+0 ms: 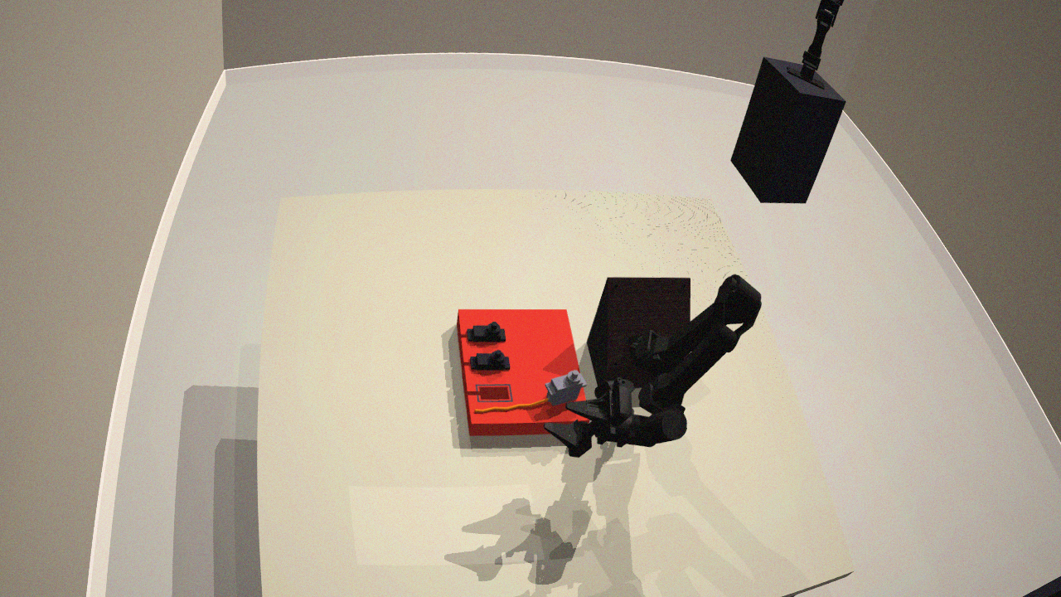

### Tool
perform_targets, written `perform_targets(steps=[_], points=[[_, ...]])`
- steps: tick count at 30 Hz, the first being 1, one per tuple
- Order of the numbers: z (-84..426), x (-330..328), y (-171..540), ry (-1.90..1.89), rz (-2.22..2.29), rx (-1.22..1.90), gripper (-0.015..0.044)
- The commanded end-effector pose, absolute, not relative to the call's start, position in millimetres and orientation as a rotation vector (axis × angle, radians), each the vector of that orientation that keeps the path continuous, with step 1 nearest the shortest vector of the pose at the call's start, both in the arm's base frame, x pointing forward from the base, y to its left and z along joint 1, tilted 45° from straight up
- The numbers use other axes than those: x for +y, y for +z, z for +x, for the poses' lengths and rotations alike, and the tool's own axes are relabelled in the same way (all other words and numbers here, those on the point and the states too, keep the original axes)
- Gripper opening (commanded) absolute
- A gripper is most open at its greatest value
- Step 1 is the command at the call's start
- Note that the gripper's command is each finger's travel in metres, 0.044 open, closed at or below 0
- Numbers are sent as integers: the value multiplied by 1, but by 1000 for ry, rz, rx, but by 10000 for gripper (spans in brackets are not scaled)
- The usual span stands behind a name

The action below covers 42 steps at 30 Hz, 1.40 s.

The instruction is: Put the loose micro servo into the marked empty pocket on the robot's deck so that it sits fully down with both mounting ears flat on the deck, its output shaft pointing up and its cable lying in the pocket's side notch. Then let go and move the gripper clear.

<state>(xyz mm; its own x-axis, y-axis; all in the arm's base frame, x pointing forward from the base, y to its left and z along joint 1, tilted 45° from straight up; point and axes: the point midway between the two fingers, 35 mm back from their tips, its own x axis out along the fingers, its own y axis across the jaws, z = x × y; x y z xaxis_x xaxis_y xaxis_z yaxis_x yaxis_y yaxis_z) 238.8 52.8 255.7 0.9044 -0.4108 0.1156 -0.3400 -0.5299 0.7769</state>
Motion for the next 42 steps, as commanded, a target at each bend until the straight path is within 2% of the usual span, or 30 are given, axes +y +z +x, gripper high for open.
perform_targets(steps=[1, 2, 24, 42], points=[[239, 53, 256, -102, 2173, -534, 426], [239, 53, 256, -103, 2167, -532, 440], [273, 56, 245, -212, 1682, -360, 440], [308, 45, 214, -334, 1170, -101, 440]])
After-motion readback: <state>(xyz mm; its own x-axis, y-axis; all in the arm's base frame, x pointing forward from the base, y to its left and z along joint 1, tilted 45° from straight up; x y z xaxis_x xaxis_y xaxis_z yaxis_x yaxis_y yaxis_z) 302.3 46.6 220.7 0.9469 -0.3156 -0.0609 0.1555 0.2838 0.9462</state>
